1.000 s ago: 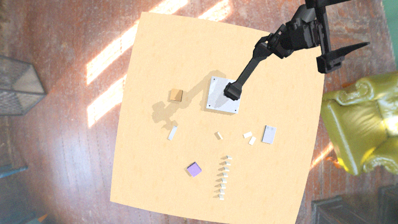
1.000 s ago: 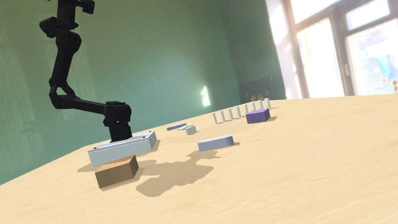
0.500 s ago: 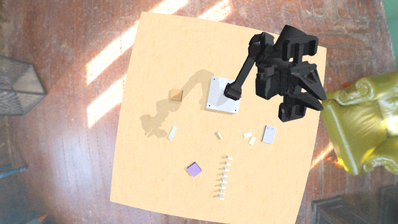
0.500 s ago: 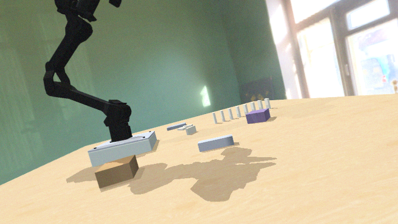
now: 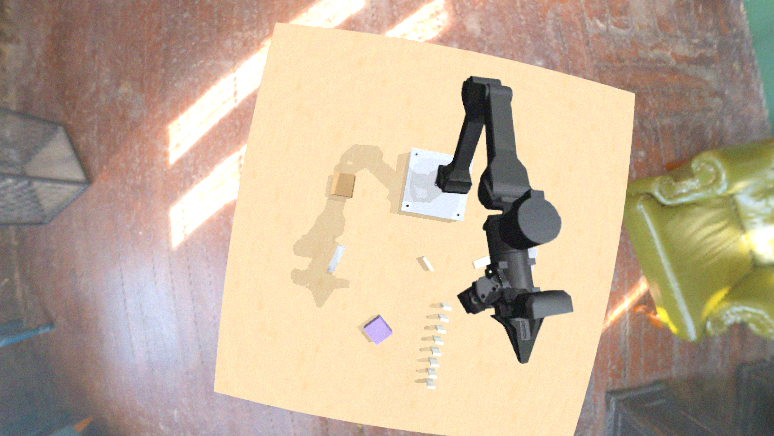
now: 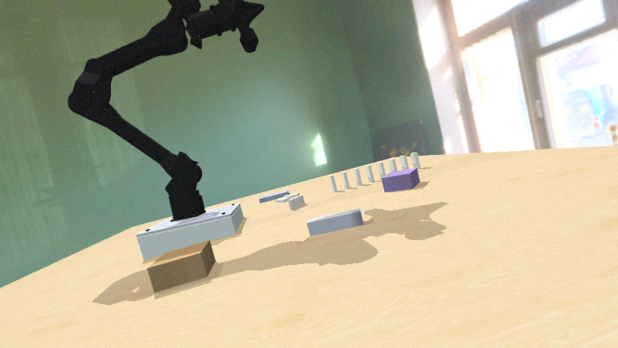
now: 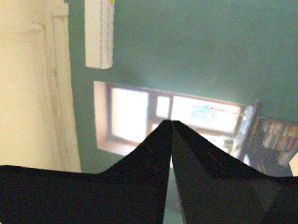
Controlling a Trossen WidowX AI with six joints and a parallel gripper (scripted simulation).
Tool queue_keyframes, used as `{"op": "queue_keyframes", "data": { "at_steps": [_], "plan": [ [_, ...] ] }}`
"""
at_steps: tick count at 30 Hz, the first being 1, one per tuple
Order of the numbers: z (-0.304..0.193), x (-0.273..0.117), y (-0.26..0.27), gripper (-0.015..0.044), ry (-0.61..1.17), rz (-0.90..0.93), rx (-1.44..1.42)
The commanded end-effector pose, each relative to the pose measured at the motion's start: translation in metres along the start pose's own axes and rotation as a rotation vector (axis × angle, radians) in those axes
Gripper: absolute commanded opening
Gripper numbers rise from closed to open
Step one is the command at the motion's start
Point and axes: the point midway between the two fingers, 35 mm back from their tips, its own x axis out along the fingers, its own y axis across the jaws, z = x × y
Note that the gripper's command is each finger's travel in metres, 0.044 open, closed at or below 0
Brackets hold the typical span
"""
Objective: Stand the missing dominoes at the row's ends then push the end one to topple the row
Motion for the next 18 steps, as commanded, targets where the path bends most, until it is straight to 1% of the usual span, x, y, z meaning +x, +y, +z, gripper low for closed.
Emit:
{"op": "queue_keyframes", "data": {
  "at_steps": [1, 5, 9, 13, 18],
  "plan": [
    [-0.02, 0.025, -0.068, 0.0, 0.081, -0.217, -0.118],
    [-0.048, 0.034, -0.132, 0.0, 0.208, -0.419, -0.256],
    [-0.079, 0.029, -0.193, 0.0, 0.373, -0.602, -0.41],
    [-0.112, 0.009, -0.25, 0.0, 0.582, -0.769, -0.582],
    [-0.147, -0.033, -0.312, 0.0, 0.897, -0.94, -0.809]
  ]
}}
